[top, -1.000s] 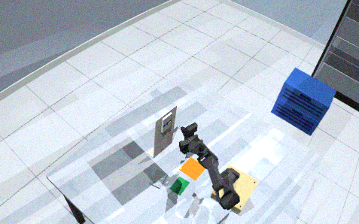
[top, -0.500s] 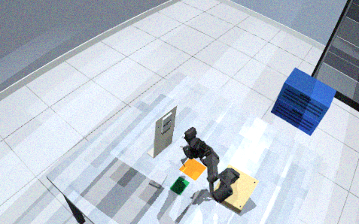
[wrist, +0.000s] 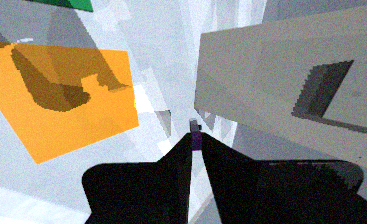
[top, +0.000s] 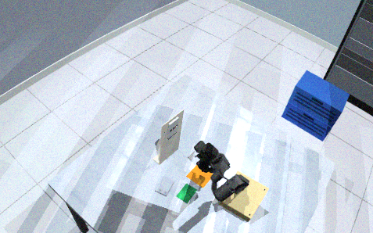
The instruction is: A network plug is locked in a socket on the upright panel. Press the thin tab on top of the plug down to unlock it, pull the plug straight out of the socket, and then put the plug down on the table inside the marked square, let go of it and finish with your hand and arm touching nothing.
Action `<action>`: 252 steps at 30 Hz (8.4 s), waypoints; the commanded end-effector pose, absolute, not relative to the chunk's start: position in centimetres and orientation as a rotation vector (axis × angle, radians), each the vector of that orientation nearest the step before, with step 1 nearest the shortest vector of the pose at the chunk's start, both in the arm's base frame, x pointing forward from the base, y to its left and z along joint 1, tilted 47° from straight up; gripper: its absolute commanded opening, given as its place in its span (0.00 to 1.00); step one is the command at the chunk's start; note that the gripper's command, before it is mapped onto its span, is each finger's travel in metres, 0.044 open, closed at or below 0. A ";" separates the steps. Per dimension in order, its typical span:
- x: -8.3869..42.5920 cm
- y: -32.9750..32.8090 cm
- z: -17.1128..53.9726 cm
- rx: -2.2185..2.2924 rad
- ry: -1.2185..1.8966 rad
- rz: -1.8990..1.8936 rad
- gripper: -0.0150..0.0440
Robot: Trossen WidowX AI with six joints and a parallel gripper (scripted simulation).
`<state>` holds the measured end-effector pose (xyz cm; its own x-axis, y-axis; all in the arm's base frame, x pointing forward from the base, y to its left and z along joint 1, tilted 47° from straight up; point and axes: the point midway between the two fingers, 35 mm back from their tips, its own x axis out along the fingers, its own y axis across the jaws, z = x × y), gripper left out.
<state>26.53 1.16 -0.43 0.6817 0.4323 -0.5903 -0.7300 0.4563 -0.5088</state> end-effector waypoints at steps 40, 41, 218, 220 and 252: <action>21.9 5.7 -4.0 -0.730 0.336 0.992 0.25; 21.9 5.7 -4.1 -0.730 0.336 0.992 0.25; 20.2 8.0 -5.8 -0.709 0.358 0.995 0.52; 20.2 8.0 -5.8 -0.708 0.359 0.995 0.52; 20.7 6.4 -5.7 -0.726 0.373 1.002 0.52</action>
